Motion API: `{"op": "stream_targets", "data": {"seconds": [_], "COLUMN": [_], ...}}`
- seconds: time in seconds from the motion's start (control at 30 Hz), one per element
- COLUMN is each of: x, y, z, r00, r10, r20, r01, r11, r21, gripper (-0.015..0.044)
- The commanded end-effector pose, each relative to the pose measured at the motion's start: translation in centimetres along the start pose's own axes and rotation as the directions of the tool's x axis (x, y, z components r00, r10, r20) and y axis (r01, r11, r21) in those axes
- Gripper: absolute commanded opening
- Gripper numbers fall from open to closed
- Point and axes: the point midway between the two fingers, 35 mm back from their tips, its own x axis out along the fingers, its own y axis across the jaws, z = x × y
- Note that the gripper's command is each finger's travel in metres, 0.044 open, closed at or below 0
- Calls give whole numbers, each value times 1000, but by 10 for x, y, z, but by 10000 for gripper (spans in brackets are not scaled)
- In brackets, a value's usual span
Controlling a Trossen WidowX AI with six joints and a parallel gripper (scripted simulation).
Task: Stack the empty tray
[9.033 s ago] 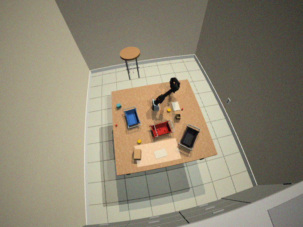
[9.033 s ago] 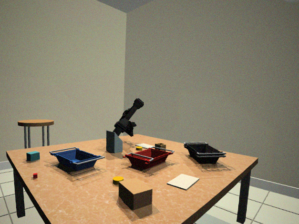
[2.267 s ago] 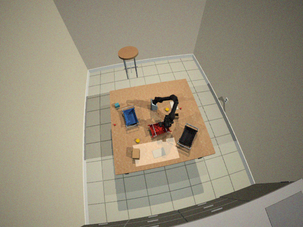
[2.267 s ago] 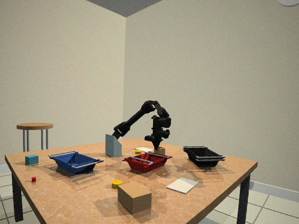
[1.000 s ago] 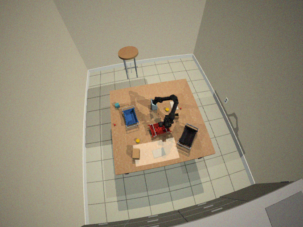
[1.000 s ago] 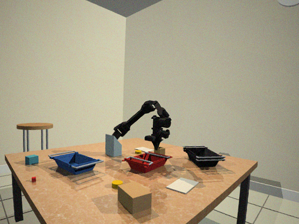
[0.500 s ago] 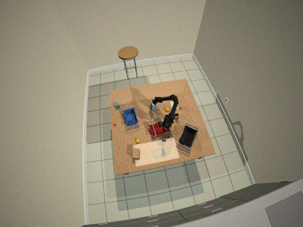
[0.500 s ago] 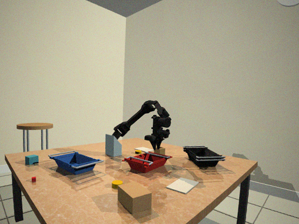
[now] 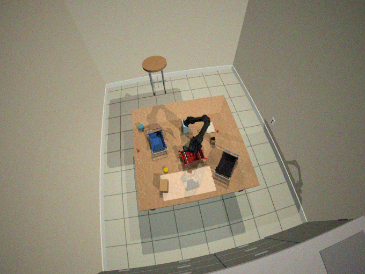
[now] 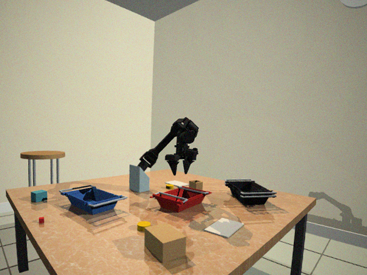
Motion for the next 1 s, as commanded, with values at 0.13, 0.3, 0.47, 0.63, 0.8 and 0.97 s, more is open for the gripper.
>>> {"op": "stream_targets", "data": {"seconds": [0.13,0.3,0.47,0.63,0.8,0.97], "x": [1,9,32,62,63,73], "y": [-125,-184,-225,-241,-241,-242], "z": [-79,-149,-225,-290,-292,-292], "r00": [999,998,999,999,999,999], "r10": [-46,-45,-10,39,41,41], "r20": [-23,-39,-43,-32,-31,-31], "r01": [47,48,12,-39,-41,-41], "r11": [997,996,999,999,999,999], "r21": [54,77,43,-2,-4,-4], "gripper": [440,440,440,440,440,440]}}
